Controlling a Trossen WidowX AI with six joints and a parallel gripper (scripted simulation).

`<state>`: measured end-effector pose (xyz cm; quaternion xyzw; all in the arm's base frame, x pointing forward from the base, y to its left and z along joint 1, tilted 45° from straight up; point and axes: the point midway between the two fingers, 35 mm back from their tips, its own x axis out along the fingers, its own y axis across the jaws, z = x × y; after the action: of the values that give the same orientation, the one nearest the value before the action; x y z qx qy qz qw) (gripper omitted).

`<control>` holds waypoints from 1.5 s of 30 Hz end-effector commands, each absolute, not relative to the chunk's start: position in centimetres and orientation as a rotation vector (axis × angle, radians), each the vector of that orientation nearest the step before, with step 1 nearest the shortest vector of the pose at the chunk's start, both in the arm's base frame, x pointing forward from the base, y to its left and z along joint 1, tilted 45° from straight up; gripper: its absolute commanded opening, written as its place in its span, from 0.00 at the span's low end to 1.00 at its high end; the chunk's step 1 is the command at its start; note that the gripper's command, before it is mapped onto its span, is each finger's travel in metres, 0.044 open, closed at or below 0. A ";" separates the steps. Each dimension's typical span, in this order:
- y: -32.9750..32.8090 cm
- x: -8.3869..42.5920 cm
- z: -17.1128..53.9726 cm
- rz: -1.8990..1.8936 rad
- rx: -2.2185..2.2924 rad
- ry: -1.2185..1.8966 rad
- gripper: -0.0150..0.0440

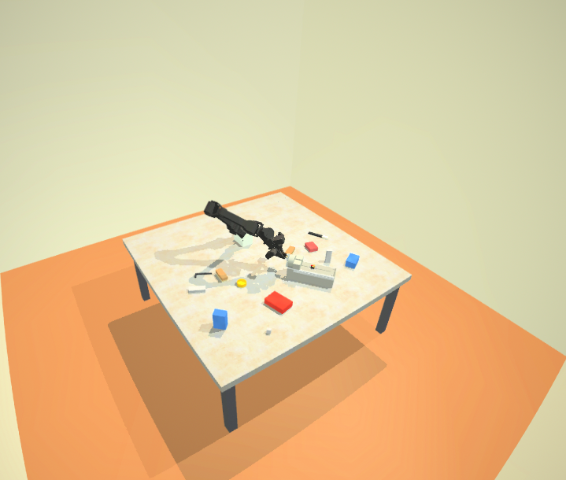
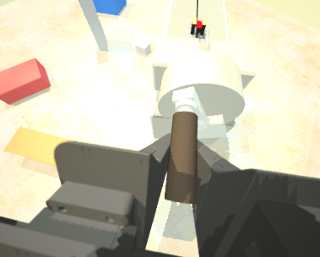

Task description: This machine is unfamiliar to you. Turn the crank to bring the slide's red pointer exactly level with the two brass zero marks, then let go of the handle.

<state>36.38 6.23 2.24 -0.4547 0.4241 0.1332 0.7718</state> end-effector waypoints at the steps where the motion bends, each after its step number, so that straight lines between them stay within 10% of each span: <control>1: 6.4 35.9 1.4 0.307 -0.986 0.937 0.25; 45: 6.3 35.8 1.0 0.307 -0.986 0.937 0.25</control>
<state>36.23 6.24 1.84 -0.4550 0.4236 0.1338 0.7718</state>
